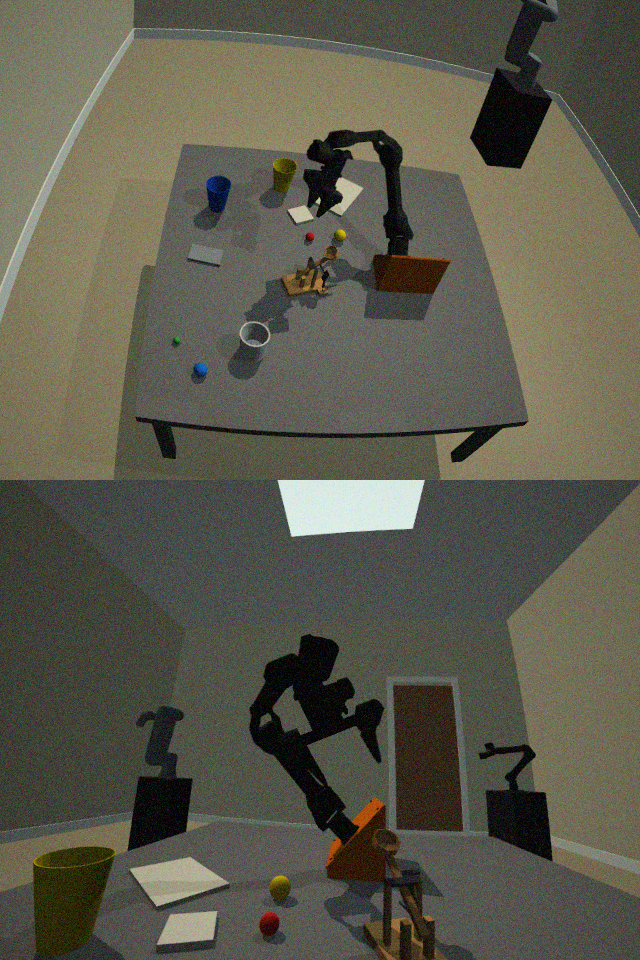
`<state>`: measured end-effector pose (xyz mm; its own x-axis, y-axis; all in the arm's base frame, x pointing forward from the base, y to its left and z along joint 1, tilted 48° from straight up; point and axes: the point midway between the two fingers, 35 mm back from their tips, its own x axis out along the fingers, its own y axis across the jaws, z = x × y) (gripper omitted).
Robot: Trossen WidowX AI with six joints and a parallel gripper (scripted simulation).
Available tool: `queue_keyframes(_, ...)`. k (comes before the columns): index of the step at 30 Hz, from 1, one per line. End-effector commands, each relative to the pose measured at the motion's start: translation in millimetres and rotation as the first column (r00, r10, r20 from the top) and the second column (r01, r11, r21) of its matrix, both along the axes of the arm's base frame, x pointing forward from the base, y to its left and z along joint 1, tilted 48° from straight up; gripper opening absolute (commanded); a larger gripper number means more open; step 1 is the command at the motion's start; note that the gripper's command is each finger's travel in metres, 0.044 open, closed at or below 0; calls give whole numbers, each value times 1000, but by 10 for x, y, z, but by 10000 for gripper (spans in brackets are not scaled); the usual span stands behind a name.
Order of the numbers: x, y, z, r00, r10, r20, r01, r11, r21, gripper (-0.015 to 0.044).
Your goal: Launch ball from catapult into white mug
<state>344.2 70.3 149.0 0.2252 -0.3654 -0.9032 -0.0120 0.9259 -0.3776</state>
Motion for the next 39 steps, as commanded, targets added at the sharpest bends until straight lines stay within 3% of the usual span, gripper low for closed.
queue_keyframes(1, 25, -27, -370, 994, -37, -99, 27, 995, -100, 440)
queue_keyframes(14, -179, -190, -1422, 926, -144, -348, -13, 911, -412, 440)
queue_keyframes(20, -199, -202, -1470, 922, -149, -358, -19, 904, -427, 440)
queue_keyframes(36, -199, -202, -1470, 922, -149, -358, -19, 904, -427, 20)
queue_keyframes(39, -199, -202, -1470, 922, -149, -358, -19, 904, -427, 0)
